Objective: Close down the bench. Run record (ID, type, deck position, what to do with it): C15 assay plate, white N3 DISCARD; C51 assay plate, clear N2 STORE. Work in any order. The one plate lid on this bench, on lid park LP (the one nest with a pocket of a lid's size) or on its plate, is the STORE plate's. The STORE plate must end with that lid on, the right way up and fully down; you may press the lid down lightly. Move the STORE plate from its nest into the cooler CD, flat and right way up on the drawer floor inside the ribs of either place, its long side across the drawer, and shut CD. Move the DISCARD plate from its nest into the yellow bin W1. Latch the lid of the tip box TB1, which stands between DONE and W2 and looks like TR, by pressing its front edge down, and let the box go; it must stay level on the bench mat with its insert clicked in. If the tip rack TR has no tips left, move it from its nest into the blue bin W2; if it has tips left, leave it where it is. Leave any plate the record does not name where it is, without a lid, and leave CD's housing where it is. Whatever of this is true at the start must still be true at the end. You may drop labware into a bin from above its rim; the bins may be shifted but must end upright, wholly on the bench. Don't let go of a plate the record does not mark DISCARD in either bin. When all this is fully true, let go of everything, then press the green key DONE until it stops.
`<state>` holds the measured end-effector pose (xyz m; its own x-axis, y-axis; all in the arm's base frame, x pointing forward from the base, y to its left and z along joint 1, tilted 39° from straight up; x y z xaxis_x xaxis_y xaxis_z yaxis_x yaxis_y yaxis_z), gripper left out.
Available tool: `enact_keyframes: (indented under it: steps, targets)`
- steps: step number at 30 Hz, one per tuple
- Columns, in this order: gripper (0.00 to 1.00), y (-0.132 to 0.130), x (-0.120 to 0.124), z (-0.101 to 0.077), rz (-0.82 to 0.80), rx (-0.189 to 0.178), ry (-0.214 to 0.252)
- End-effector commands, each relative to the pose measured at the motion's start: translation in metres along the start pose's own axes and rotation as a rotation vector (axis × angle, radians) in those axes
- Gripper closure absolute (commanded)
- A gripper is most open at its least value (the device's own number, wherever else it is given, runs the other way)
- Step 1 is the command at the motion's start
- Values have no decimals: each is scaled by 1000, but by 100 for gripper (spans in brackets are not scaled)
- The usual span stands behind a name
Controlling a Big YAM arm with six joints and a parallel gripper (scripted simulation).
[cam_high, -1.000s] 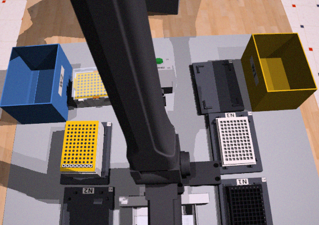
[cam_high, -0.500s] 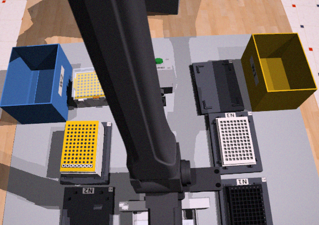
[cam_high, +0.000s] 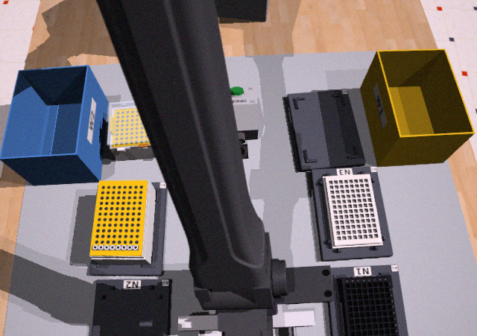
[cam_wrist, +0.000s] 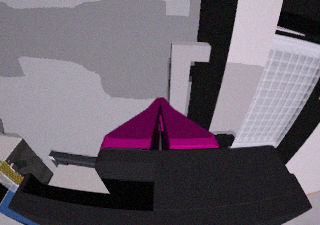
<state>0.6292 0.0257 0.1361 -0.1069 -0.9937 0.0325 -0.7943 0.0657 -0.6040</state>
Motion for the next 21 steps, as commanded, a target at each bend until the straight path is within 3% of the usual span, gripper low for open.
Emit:
enact_keyframes:
  steps: [1, 5, 21]
  targets:
    - [100, -31, -11, -6, 10, 56, -15]
    - [100, -40, -11, -17, 14, 87, -19]
    - [100, -40, -11, -18, 14, 88, -19]
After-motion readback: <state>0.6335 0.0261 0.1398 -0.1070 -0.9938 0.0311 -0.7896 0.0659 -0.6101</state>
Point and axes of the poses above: the point where the finger pads meet when closed, its own z axis out along the fingers, its own y axis across the jaws, x = y × z, the point moved 7 cm from there along -z, back along the fingers, and after that the axes turned 8 degrees about z, right-handed, at the moved point
